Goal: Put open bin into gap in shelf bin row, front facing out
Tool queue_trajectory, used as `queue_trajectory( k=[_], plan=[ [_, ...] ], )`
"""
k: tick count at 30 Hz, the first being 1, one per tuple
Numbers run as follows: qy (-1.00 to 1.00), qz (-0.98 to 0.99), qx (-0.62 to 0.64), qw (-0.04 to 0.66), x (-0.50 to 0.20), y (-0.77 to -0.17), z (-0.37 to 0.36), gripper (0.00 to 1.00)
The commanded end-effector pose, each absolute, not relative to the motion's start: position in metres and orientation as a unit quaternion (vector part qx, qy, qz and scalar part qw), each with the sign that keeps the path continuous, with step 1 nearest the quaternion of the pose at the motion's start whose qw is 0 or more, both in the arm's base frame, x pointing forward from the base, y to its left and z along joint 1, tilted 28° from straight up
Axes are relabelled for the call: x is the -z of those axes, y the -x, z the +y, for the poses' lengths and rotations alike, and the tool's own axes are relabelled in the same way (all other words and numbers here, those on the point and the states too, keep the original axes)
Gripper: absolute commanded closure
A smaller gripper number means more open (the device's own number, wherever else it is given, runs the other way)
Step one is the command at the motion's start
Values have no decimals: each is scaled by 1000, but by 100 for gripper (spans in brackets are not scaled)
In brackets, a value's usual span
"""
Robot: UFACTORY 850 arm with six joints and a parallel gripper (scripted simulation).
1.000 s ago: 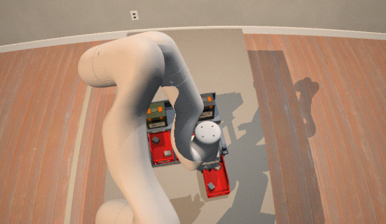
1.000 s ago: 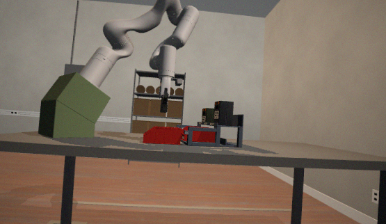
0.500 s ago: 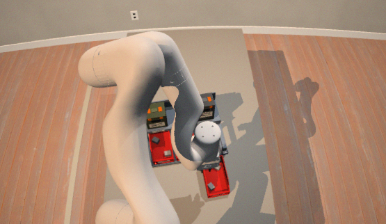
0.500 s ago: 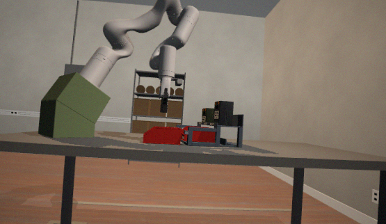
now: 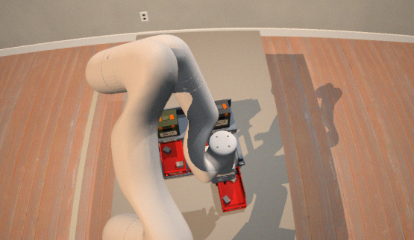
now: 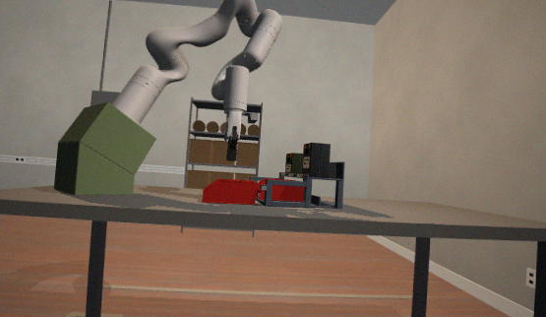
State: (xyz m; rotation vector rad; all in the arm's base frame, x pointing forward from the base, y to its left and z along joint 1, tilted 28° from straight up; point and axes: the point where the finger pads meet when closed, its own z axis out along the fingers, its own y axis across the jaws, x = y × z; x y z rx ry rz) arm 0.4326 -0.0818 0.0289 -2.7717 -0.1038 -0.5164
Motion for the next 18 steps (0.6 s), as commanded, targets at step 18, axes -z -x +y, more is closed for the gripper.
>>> queue_trajectory(
  k=[18],
  plan=[
    [970, -36, 181, 159, -24, -435, -80, 71]
  ],
)
